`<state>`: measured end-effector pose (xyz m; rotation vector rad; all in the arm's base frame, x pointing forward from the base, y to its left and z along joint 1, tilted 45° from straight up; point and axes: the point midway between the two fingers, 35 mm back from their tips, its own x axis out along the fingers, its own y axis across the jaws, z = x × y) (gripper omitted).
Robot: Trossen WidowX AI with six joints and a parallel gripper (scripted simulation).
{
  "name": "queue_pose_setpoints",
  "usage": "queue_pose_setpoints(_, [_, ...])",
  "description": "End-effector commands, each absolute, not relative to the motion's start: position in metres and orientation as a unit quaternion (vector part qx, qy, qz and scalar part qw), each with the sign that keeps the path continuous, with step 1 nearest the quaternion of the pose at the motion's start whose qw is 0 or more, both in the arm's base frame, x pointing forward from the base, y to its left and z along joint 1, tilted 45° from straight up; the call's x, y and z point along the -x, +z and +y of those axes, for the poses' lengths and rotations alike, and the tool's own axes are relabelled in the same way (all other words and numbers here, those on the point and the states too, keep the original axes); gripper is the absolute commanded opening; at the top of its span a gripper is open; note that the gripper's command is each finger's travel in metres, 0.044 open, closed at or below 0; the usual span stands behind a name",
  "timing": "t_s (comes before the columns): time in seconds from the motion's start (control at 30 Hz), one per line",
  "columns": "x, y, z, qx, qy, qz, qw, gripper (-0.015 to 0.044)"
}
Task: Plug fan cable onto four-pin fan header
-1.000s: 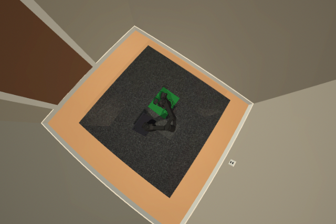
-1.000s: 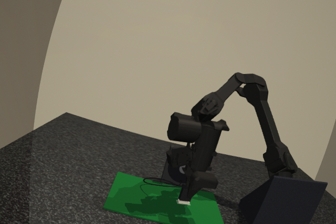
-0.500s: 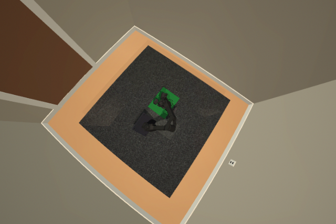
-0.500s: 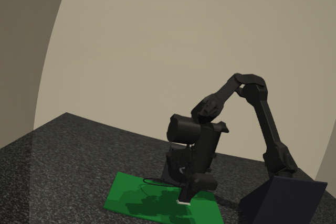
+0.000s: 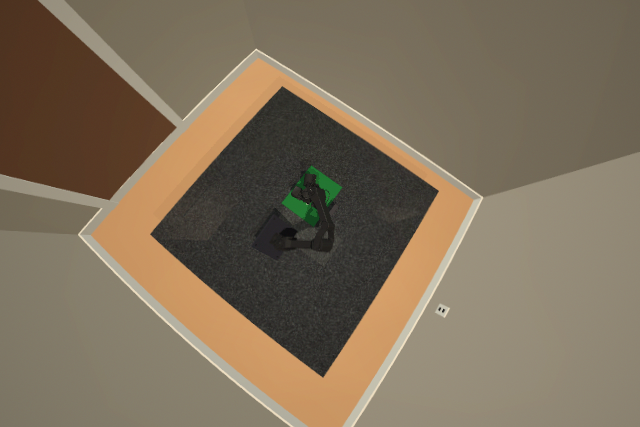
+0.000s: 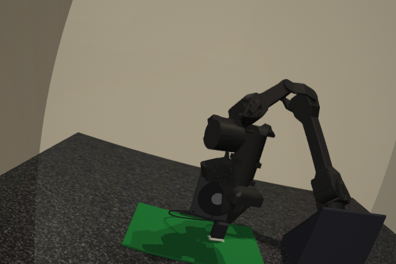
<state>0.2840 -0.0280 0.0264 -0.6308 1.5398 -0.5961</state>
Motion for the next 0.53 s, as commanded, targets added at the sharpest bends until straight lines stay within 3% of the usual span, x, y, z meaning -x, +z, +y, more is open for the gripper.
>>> queue_pose_setpoints(0.0, [-0.284,0.037,-0.020,0.271,-0.264,0.675,0.633,0.0260])
queue_pose_setpoints(0.13, [-0.275,0.032,-0.013,0.270,-0.262,0.676,0.634,0.0260])
queue_pose_setpoints(0.37, [-0.181,0.000,0.026,0.270,-0.261,0.678,0.632,0.0260])
queue_pose_setpoints(0.5, [-0.178,0.000,0.026,0.270,-0.262,0.678,0.632,0.0260])
